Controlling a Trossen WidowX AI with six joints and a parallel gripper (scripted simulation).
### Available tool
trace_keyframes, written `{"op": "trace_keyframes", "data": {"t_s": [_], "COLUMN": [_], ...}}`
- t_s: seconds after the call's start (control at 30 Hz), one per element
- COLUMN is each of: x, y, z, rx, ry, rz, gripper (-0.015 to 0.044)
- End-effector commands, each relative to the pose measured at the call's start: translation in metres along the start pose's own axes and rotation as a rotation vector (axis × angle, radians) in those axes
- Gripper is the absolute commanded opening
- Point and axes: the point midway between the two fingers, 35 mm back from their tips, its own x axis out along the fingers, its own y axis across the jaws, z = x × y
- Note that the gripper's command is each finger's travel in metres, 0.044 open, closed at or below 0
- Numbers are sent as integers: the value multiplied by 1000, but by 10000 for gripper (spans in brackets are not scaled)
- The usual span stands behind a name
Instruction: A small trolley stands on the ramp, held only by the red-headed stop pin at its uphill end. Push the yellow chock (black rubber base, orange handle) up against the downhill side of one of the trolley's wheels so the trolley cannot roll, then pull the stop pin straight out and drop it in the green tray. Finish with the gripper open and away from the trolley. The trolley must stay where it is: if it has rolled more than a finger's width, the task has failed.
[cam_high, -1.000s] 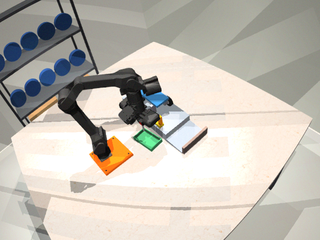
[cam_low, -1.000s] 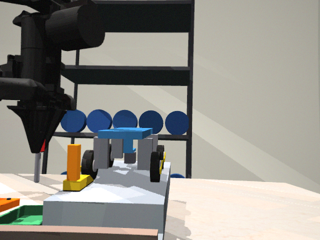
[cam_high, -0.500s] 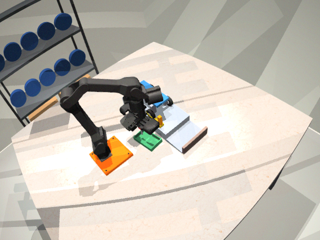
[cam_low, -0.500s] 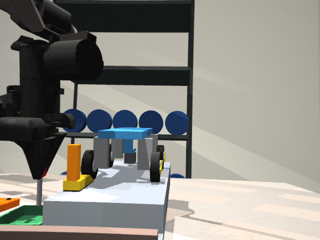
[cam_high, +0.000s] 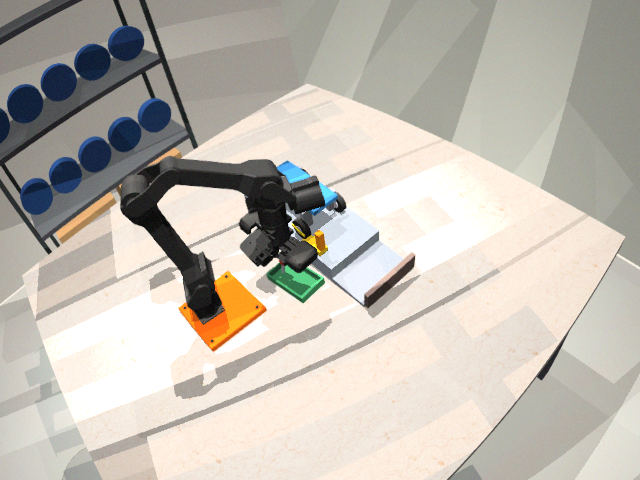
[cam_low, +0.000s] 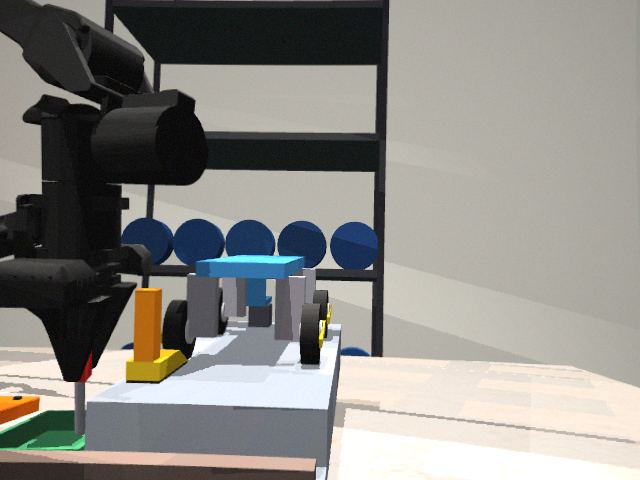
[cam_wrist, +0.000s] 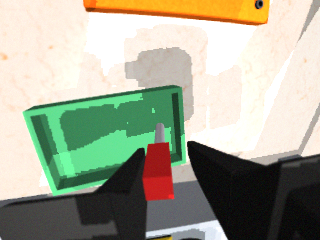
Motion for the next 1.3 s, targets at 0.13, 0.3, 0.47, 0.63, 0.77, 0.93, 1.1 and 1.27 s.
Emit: {"op": "trace_keyframes", "data": {"t_s": [0.13,0.3,0.47,0.63,0.77,0.93,1.1,1.27], "x": [1,2,2,3,4,5,5,6], "y": [5,8,11,13,15,18,20,23], "z": [0,1,1,1,1,1,1,1], "rx": [-1,-1,-1,-1,-1,-1,-1,-1], "ry": [2,2,2,2,2,2,2,2], "rz": [-3,-3,-3,-2,-2,-2,-2,-2], "gripper": [190,190,190,190,190,190,190,190]}}
